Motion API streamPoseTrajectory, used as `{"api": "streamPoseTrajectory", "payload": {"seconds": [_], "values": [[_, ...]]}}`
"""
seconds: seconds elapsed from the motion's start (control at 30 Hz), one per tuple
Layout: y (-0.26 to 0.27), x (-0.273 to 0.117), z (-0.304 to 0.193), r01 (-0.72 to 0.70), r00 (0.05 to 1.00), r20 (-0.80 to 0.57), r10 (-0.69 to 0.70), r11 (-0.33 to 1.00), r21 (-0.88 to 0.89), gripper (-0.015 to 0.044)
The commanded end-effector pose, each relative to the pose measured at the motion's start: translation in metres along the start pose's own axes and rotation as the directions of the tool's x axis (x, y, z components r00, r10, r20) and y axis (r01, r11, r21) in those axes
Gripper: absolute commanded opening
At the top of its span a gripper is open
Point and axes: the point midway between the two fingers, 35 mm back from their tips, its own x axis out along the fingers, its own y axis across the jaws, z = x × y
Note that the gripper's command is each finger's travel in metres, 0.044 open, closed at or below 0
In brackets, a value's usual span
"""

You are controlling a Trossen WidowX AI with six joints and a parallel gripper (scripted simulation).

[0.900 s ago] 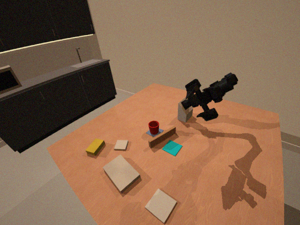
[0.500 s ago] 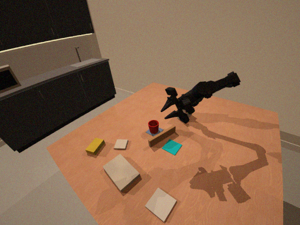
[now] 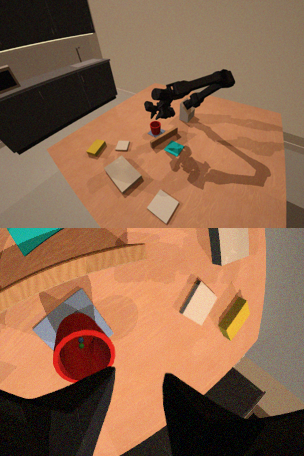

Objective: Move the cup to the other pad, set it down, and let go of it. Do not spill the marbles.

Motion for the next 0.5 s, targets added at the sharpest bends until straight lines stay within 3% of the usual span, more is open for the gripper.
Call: {"api": "streamPoseTrajectory", "payload": {"seconds": [0.0, 0.1, 0.47], "values": [[0.042, 0.035, -0.043, -0.377, 0.913, 0.114, 0.391, 0.917, -0.129, 0.0148], [0.058, 0.040, -0.049, -0.458, 0.853, 0.190, 0.486, 0.872, -0.172, 0.0148], [0.059, 0.040, -0.047, -0.463, 0.848, 0.196, 0.492, 0.869, -0.175, 0.0148]]}}
